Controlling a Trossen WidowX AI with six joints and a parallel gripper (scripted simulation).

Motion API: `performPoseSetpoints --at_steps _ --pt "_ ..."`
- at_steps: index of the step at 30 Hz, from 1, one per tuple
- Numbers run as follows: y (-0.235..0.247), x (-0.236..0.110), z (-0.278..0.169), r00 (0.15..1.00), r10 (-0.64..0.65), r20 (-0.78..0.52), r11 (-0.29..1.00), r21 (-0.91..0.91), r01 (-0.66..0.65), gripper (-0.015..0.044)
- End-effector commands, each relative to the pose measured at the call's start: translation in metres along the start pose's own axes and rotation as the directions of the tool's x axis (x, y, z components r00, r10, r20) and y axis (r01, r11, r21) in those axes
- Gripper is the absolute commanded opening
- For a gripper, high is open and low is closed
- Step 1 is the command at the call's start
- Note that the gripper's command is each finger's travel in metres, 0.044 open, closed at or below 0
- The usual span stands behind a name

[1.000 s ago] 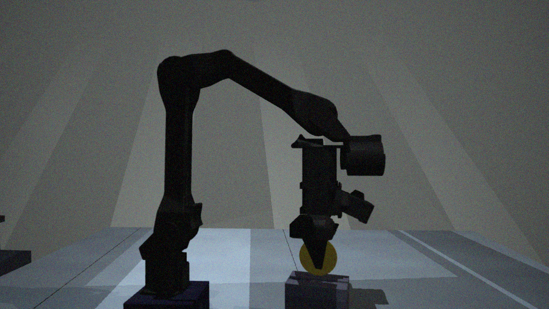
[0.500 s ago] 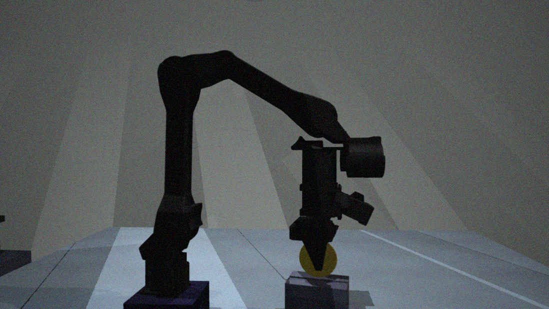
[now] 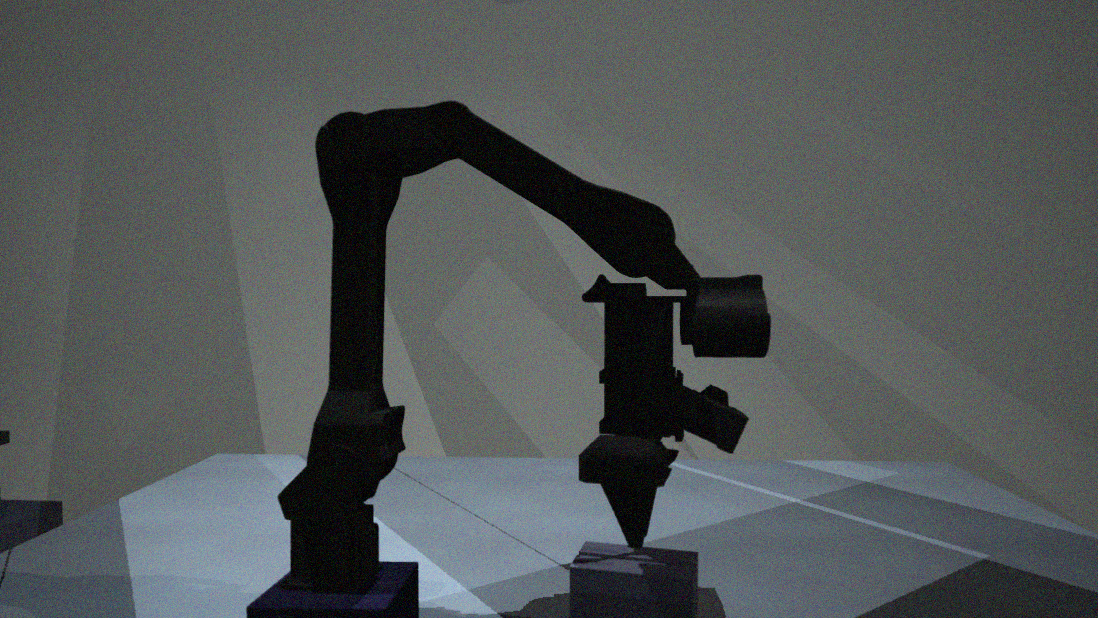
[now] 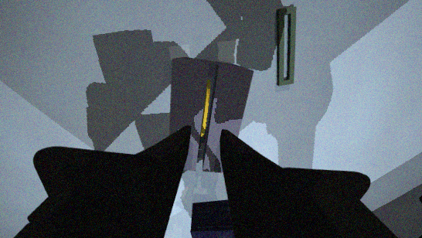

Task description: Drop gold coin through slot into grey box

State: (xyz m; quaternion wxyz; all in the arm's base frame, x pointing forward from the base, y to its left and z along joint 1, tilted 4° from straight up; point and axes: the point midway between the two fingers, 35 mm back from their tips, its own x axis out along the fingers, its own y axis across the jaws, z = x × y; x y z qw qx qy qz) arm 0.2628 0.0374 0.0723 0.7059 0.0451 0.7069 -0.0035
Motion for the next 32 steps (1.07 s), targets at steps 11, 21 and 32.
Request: performPoseSetpoints --at_steps 11,21,32 --pt "0.000 -0.007 0.000 1.000 -0.001 0.000 1.000 0.000 0.001 0.0239" --pt "0.000 -0.040 -0.001 1.000 -0.002 -0.007 1.000 0.002 0.002 0.0440" --pt "-0.001 -0.062 -0.005 1.000 -0.003 -0.014 1.000 0.004 0.003 0.0440"
